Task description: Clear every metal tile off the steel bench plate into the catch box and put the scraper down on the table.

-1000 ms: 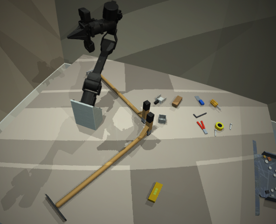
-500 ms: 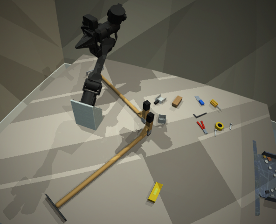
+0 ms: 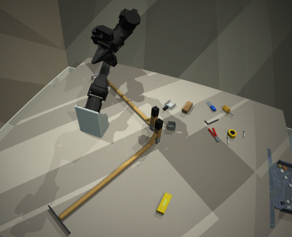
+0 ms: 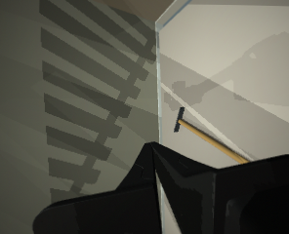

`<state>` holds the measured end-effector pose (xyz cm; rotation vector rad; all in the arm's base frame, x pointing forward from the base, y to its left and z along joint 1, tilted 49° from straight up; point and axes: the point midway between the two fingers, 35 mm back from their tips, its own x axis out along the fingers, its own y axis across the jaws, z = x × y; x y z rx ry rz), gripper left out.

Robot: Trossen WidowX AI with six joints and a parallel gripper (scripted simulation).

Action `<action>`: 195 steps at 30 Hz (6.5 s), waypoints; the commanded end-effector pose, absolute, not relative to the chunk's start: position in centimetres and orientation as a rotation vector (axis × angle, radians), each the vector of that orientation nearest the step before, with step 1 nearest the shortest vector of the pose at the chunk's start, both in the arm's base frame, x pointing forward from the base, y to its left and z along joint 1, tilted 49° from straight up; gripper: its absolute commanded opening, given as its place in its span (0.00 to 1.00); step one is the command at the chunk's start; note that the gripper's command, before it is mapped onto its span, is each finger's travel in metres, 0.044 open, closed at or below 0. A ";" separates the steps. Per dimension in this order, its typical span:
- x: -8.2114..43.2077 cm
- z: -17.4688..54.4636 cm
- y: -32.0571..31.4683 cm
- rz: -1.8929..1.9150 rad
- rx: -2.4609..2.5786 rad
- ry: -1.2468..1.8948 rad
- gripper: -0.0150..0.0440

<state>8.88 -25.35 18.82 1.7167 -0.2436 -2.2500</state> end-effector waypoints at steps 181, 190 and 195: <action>32.6 4.5 -1.4 -1.355 2.314 1.409 0.25; 32.1 3.6 -2.6 -1.194 2.188 1.458 0.25; 31.8 3.1 -3.2 -1.106 2.115 1.482 0.25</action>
